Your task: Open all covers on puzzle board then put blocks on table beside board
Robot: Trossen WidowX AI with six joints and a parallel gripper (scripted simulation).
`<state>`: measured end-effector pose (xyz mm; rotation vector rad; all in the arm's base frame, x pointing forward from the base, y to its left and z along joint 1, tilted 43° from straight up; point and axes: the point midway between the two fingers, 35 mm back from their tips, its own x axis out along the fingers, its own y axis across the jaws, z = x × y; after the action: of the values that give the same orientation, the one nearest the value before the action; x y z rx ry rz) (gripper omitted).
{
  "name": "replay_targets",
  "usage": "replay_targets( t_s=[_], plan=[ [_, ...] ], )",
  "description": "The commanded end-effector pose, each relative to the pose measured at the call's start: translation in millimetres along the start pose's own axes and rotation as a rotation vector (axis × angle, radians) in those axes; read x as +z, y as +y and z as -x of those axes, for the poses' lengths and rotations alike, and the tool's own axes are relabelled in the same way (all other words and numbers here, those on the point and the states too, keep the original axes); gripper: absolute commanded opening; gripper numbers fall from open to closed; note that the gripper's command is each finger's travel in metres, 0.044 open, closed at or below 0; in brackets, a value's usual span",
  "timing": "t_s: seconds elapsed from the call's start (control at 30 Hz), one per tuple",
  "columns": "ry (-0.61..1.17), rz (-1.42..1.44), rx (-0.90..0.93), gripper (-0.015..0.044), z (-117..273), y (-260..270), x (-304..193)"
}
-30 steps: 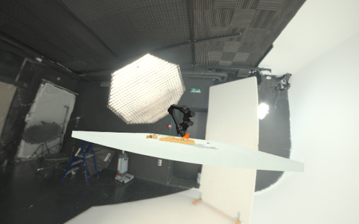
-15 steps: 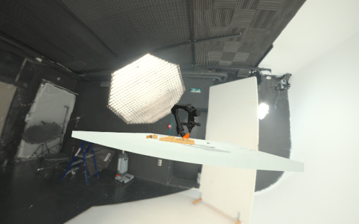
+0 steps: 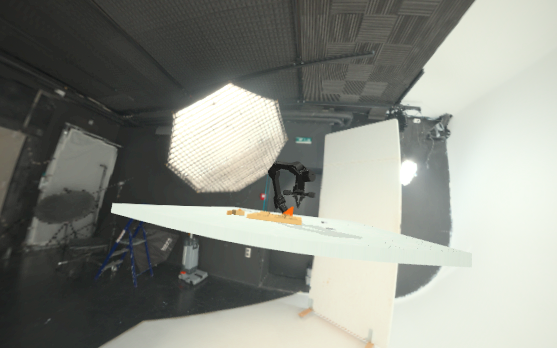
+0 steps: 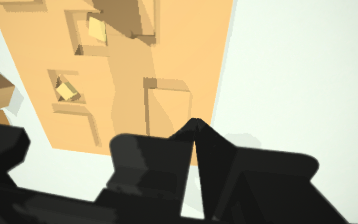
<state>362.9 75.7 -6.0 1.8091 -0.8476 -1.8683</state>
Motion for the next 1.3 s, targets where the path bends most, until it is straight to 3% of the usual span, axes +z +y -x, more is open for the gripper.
replay_targets(
  t_s=[0.0,1.27],
  plan=[
    [-0.001,0.013,0.008,0.0,-1.7,-0.5,-0.5],
    [0.0,0.013,0.008,0.0,-14.1,-0.6,-1.5]
  ],
)
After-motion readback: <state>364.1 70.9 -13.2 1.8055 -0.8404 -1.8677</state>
